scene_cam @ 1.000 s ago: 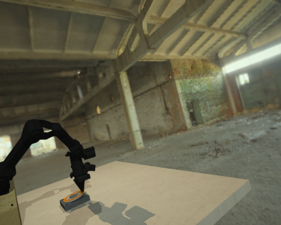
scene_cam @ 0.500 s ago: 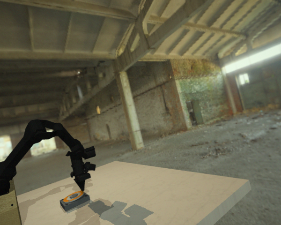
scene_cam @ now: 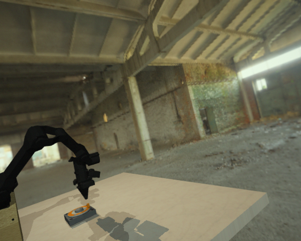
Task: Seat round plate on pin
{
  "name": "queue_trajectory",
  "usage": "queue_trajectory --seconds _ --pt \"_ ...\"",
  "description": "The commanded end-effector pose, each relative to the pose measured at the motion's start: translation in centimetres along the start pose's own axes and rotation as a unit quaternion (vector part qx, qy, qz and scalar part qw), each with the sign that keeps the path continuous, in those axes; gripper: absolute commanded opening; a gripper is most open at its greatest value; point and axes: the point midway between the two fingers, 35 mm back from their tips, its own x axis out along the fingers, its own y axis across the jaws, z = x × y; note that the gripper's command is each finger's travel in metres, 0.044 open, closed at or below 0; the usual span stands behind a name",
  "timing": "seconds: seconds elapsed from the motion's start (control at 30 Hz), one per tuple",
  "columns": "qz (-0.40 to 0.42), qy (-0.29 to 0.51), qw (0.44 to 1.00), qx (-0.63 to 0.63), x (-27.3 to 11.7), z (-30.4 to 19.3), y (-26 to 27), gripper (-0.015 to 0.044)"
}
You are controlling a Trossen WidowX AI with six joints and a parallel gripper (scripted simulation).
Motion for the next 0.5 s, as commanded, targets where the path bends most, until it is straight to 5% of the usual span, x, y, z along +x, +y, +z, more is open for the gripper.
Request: queue_trajectory --seconds 0.0,0.47 --pt "0.003 -0.008 1.000 0.007 -1.92 -0.02 -0.02 0.0000" --pt "0.000 -0.004 1.000 0.001 -1.01 -0.10 0.06 0.0000"
